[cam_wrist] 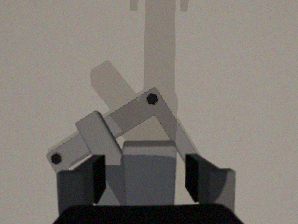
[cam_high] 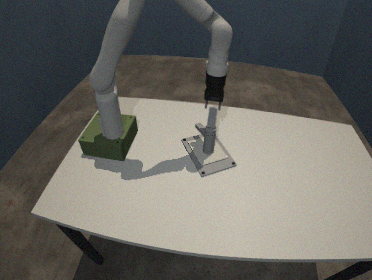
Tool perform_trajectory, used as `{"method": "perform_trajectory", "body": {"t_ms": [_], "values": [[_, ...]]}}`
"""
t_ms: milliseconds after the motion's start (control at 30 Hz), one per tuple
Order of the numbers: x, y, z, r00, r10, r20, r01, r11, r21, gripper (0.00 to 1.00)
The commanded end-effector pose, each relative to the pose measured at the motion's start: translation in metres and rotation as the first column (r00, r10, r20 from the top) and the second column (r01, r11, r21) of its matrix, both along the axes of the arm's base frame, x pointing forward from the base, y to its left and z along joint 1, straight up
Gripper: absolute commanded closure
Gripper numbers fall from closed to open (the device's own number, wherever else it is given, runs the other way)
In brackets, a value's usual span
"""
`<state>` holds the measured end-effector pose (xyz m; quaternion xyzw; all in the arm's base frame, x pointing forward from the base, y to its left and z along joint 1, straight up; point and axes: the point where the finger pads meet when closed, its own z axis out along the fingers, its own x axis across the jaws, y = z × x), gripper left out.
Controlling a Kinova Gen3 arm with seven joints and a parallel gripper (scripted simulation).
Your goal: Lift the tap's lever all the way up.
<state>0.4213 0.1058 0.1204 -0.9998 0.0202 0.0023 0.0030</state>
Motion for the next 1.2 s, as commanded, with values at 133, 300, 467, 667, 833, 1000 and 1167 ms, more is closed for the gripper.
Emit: {"method": "perform_trajectory", "body": {"t_ms": [133, 300, 467, 667, 833, 1000, 1167], "values": [[0.002, -0.002, 0.026, 1.000, 0.000, 0.009, 0.000, 1.000, -0.004, 0.00], [0.002, -0.002, 0.033, 1.000, 0.000, 0.009, 0.000, 1.000, -0.003, 0.00], [0.002, -0.002, 0.041, 1.000, 0.000, 0.009, 0.000, 1.000, -0.003, 0.00], [0.001, -0.002, 0.045, 1.000, 0.000, 0.007, 0.000, 1.000, -0.004, 0.00], [0.000, -0.002, 0.044, 1.000, 0.000, 0.005, 0.000, 1.000, -0.004, 0.00], [0.001, -0.002, 0.044, 1.000, 0.000, 0.005, 0.000, 1.000, -0.004, 1.00], [0.001, -0.002, 0.044, 1.000, 0.000, 0.005, 0.000, 1.000, -0.004, 1.00]]}}
